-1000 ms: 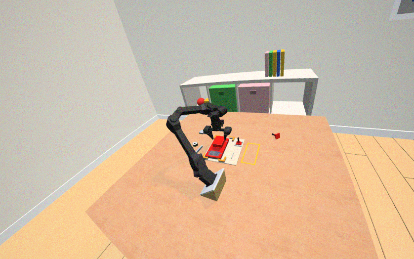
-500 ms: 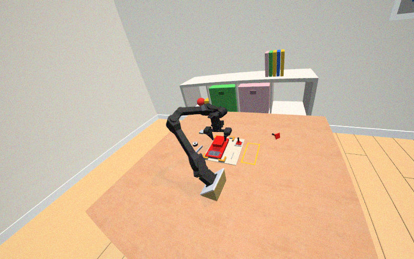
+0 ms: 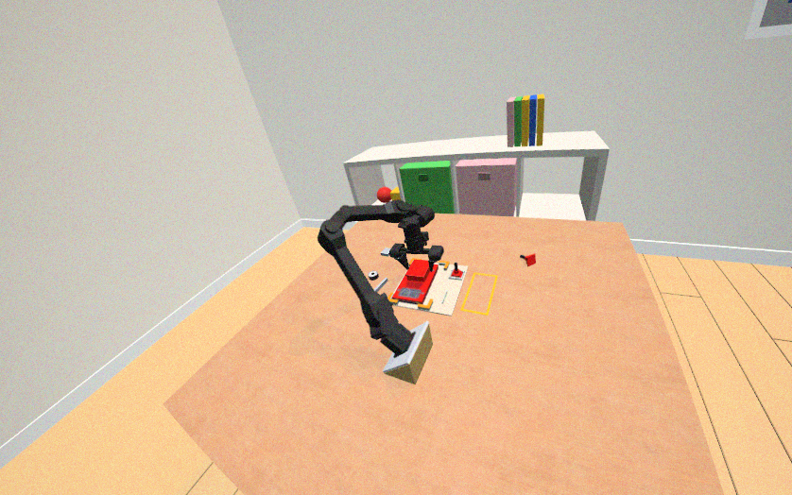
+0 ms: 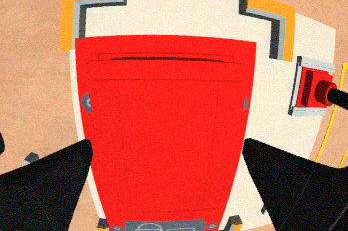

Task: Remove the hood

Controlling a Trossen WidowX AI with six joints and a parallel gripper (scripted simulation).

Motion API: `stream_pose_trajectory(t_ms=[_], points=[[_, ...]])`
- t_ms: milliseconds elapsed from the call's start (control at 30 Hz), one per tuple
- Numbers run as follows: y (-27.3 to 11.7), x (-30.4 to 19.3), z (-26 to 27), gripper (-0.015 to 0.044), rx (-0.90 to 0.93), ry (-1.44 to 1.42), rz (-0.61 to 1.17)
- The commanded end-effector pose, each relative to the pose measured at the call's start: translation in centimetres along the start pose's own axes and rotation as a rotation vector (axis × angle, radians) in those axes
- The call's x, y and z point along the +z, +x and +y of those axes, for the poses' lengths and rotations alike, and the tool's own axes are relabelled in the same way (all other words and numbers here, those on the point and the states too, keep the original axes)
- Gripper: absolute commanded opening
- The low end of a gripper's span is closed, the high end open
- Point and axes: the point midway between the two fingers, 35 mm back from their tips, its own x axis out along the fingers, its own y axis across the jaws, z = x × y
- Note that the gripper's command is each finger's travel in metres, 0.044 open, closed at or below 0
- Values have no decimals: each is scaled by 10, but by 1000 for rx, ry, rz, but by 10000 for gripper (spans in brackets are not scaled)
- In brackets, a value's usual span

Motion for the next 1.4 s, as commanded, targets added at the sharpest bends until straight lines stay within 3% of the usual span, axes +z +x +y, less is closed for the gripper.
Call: stream_pose_trajectory(t_ms=[0,133,233,567,933,1367], points=[[2,0,1,440,6,3,-4],[4,0,1,440,6,3,-4],[2,0,0,361,0,0,0],[2,0,0,295,0,0,0],[-3,0,0,6,0,0,0],[-11,0,0,0,0,1,0]])
